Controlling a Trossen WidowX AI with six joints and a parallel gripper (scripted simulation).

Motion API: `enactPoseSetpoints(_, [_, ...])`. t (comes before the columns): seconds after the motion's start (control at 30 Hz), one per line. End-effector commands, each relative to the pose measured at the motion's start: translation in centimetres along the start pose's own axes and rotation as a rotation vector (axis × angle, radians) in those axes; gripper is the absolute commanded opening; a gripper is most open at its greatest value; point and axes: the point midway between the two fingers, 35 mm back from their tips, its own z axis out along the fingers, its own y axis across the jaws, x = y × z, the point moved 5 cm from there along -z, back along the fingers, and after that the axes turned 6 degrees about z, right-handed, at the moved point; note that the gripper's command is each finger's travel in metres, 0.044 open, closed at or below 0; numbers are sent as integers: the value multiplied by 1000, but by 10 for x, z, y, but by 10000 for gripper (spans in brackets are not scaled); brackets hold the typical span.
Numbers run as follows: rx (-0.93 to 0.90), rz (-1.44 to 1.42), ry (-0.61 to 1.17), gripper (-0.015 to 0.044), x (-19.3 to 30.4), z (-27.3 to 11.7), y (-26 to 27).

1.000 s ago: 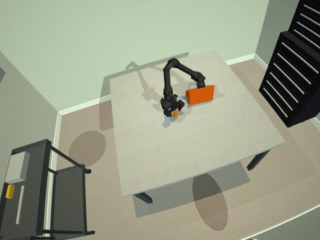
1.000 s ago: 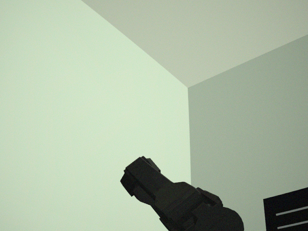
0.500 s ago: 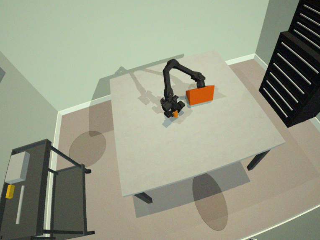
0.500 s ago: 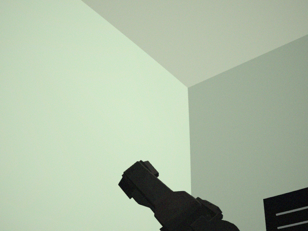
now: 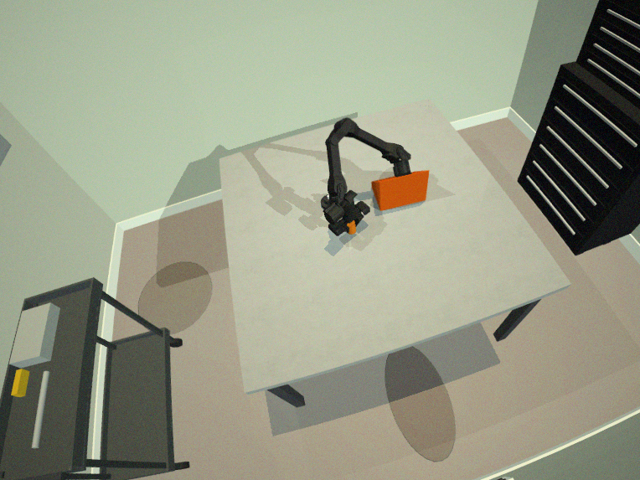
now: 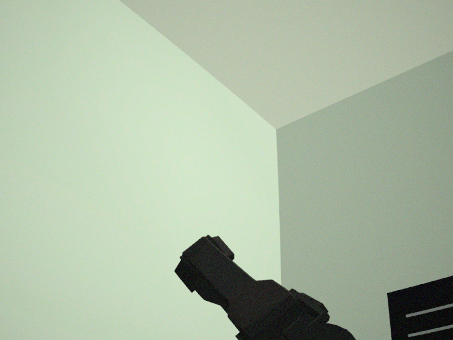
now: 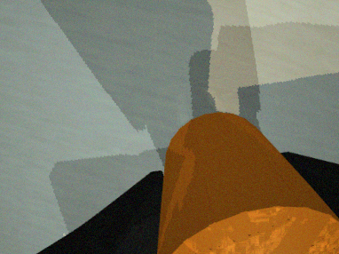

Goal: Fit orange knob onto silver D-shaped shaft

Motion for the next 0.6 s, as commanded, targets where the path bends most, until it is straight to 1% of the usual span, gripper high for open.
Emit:
enactPoseSetpoints(0.0, [-9,5,4,0,1,-12,4])
enactPoseSetpoints(0.57, [-13,1,11,0,3,-63,9])
